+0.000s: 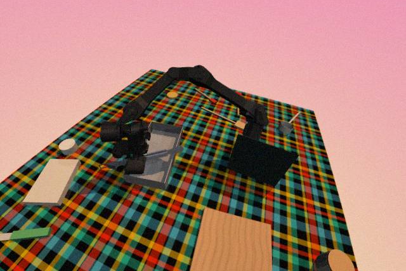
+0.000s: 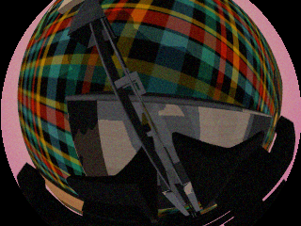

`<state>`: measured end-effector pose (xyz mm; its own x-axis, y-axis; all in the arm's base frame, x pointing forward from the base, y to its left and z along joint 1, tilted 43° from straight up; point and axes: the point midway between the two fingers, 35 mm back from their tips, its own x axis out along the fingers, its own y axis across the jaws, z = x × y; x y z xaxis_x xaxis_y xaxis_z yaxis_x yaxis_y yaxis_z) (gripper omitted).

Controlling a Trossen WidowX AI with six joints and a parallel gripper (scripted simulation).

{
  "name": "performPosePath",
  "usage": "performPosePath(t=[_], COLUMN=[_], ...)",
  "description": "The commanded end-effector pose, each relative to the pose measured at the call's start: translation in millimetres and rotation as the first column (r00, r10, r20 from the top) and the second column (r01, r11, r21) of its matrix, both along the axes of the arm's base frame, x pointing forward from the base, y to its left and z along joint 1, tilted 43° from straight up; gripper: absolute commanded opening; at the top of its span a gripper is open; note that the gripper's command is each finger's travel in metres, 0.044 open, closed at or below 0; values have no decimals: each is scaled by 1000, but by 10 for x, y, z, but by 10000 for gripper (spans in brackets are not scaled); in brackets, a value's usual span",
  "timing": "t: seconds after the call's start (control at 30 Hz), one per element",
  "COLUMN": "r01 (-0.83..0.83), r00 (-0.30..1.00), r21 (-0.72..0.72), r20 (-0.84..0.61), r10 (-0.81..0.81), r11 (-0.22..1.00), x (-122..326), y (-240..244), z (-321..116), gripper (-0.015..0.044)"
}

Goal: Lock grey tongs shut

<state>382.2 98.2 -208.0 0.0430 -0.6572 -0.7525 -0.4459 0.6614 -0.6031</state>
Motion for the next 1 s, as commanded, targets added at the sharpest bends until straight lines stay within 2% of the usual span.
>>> performPosePath(t=[0.0,0.17,0.4,0.73,0.97], r01=[1,1,0,-4,-4], r00=[1000,1000,1000,1000,1000], r21=[1,1,1,-2,-2], r20=[1,1,0,-10,-10], r10=[-1,-1,0,4,4], r11=[1000,1000,1000,1000,1000], x=[3,3,13,-46,-51], y=[0,0,60,855,869], z=[3,3,58,939,958], gripper=[61,27,-150,-150,-150])
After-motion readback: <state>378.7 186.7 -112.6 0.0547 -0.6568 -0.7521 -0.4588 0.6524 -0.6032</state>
